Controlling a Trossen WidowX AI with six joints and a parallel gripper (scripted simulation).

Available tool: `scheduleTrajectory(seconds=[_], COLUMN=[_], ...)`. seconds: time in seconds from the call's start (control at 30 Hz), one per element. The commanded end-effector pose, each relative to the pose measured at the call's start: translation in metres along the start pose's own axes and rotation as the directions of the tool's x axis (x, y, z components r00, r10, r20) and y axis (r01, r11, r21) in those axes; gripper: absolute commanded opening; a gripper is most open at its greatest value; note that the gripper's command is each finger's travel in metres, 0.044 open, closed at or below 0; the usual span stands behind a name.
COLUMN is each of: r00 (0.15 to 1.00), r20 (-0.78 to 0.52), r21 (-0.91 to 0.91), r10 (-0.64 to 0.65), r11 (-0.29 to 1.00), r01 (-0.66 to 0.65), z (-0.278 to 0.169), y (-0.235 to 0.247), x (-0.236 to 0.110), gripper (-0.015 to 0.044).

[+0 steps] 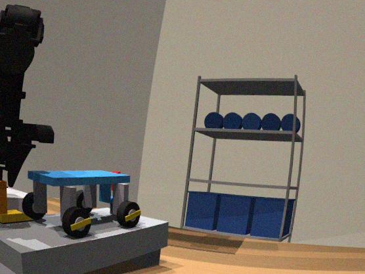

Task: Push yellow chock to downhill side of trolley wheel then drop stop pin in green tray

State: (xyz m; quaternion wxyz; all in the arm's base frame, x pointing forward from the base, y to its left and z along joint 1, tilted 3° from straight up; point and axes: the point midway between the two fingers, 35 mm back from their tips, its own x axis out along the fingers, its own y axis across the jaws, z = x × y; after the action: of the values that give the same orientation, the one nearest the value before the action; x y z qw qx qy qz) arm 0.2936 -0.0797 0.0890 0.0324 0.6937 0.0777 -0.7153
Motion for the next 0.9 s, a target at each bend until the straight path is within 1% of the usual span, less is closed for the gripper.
scheduleTrajectory(seconds=[0.0, 0.23, 0.27, 0.37, 0.43, 0.5, 0.53, 0.73, 0.87], r00=[1.0, 1.0, 1.0, 1.0, 1.0, 0.997, 0.995, 0.995, 0.994], r20=[-0.011, -0.011, -0.003, -0.003, -0.022, -0.077, -0.092, -0.098, -0.099], r21=[-0.004, -0.004, 0.0, 0.0, -0.005, -0.016, -0.046, -0.284, -0.507], r10=[-0.001, -0.001, 0.001, 0.001, 0.008, 0.026, 0.026, -0.011, -0.052], r11=[1.0, 1.0, 1.0, 1.0, 1.0, 0.999, 0.998, 0.959, 0.862], r01=[0.001, 0.0, -0.001, -0.001, -0.008, -0.027, -0.031, -0.017, -0.005], z=[-0.001, -0.002, -0.001, -0.001, -0.002, -0.007, -0.009, -0.023, -0.034], y=[0.0, 0.0, 0.0, 0.0, -0.002, -0.008, -0.013, -0.044, -0.078], x=[-0.014, -0.034, -0.025, -0.025, -0.031, -0.048, -0.053, -0.054, -0.056], gripper=[0.019, 0.019, 0.0216, 0.0295, 0.0242, 0.019, 0.019, 0.019, 0.019])
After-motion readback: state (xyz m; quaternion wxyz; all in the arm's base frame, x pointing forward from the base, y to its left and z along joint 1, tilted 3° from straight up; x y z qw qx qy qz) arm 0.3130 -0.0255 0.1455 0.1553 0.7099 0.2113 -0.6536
